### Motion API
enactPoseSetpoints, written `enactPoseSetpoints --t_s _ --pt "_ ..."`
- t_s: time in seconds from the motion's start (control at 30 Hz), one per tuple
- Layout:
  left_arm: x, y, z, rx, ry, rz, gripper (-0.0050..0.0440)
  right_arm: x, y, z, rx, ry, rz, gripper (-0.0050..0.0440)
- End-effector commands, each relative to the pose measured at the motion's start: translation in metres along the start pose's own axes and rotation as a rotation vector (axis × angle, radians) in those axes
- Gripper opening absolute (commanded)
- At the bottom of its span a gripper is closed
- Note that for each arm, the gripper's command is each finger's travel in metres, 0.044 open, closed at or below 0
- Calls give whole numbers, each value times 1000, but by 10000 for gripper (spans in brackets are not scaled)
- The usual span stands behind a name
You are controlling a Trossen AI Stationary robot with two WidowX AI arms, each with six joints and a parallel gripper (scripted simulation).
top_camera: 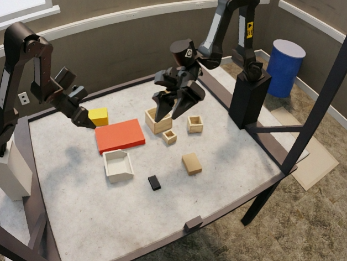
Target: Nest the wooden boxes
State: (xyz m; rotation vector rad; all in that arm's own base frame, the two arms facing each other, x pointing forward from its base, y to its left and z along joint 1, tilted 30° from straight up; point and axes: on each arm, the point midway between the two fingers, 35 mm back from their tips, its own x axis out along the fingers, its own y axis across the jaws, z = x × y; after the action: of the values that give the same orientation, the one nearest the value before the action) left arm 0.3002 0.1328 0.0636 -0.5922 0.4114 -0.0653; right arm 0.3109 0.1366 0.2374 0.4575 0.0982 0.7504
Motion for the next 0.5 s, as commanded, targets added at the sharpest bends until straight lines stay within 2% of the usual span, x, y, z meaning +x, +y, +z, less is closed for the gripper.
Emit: enactPoseSetpoints --t_s 0.0,0.2,0.27,0.3,0.33,0.47 --pt "6 -9 9 59 40 43 400 -3 -21 -7 -35 -17 -89 400" --pt "11 -19 8 112 110 99 400 -10 -49 -20 -81 -15 -213 400" --pt "11 -19 8 112 110 99 400 -10 -49 -20 -81 -15 -213 400" --pt "10 -20 0 95 153 112 400 -12 -53 -22 -89 -13 -234 400" --pt "12 -26 7 149 152 130 400 -16 -64 -28 -109 -9 -286 400" --pt "12 -35 5 196 209 167 400 -24 -82 -38 -144 4 -375 400"
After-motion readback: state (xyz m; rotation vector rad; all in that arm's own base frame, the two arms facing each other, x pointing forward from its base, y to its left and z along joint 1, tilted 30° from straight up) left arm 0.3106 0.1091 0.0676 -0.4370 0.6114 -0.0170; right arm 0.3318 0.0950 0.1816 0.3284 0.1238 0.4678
